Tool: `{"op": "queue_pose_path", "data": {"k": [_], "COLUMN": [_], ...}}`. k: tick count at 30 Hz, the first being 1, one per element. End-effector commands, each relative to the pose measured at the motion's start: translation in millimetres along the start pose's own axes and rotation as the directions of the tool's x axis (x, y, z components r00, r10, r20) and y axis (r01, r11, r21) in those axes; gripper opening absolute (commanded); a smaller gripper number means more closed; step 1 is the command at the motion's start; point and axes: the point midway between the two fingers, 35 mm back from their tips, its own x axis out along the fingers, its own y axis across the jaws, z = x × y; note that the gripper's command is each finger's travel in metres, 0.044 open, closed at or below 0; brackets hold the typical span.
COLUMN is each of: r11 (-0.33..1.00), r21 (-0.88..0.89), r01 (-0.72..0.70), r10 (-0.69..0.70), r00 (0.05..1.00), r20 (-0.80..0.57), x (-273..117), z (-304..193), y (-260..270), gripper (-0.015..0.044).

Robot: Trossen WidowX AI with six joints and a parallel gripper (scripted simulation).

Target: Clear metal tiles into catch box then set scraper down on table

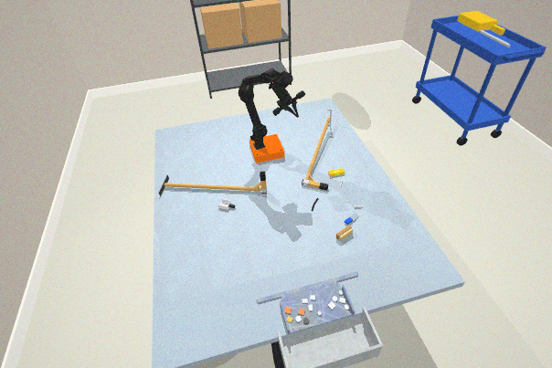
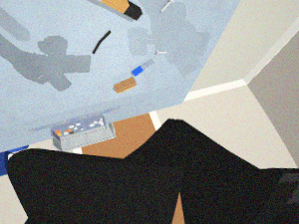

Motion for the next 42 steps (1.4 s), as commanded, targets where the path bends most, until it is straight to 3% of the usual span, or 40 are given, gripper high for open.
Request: {"op": "queue_pose_path", "data": {"k": [1,21,42], "r11": [0.999,0.971,0.924], "r21": [-0.015,-0.068,-0.130], "r01": [-0.048,-0.230,-0.359], "r10": [0.048,0.240,0.378], "r00": [0.998,0.942,0.810], "r20": [0.045,0.235,0.448], "x": [16.9,84.2,144.2], "z": [-1.8,-5.0,2.1], "y": [6.6,46.9,102.7], "gripper": [0.0000,0.0000,0.0000]}}
